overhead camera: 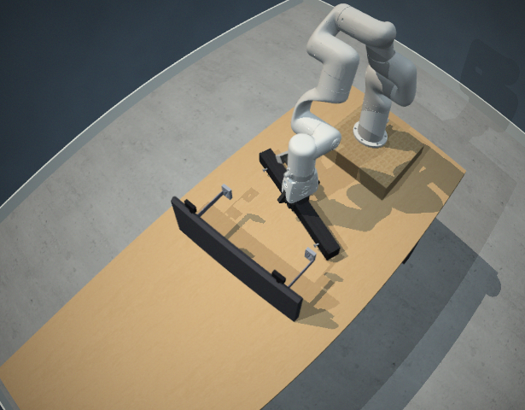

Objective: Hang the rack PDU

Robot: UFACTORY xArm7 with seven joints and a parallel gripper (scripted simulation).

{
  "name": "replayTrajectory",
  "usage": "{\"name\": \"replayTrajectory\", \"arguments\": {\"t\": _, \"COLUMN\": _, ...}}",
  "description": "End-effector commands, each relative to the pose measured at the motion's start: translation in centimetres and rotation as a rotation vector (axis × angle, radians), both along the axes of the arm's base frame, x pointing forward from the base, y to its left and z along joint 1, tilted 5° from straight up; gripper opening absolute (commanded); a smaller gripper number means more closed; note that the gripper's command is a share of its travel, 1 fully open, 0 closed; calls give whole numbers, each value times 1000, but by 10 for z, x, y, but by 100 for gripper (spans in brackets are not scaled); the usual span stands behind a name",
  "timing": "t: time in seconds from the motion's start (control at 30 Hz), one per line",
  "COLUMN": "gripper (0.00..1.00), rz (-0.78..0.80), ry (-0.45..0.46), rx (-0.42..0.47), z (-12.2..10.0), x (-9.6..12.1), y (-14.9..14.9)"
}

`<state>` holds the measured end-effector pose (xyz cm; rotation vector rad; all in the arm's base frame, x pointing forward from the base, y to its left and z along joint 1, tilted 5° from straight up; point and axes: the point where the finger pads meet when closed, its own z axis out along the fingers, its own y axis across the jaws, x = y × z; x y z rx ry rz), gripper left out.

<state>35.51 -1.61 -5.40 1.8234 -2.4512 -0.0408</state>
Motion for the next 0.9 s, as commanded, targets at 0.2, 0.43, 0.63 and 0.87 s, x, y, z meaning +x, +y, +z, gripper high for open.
{"name": "replayTrajectory", "arguments": {"t": 0.2, "gripper": 0, "rz": 0, "ry": -8, "rx": 0, "z": 19, "x": 5, "y": 0}}
{"name": "replayTrajectory", "arguments": {"t": 0.43, "gripper": 0, "rz": 0, "ry": -8, "rx": 0, "z": 35, "x": 6, "y": 1}}
{"name": "replayTrajectory", "arguments": {"t": 0.63, "gripper": 0, "rz": 0, "ry": -8, "rx": 0, "z": 58, "x": 8, "y": 2}}
{"name": "replayTrajectory", "arguments": {"t": 0.87, "gripper": 0, "rz": 0, "ry": -8, "rx": 0, "z": 80, "x": 9, "y": 2}}
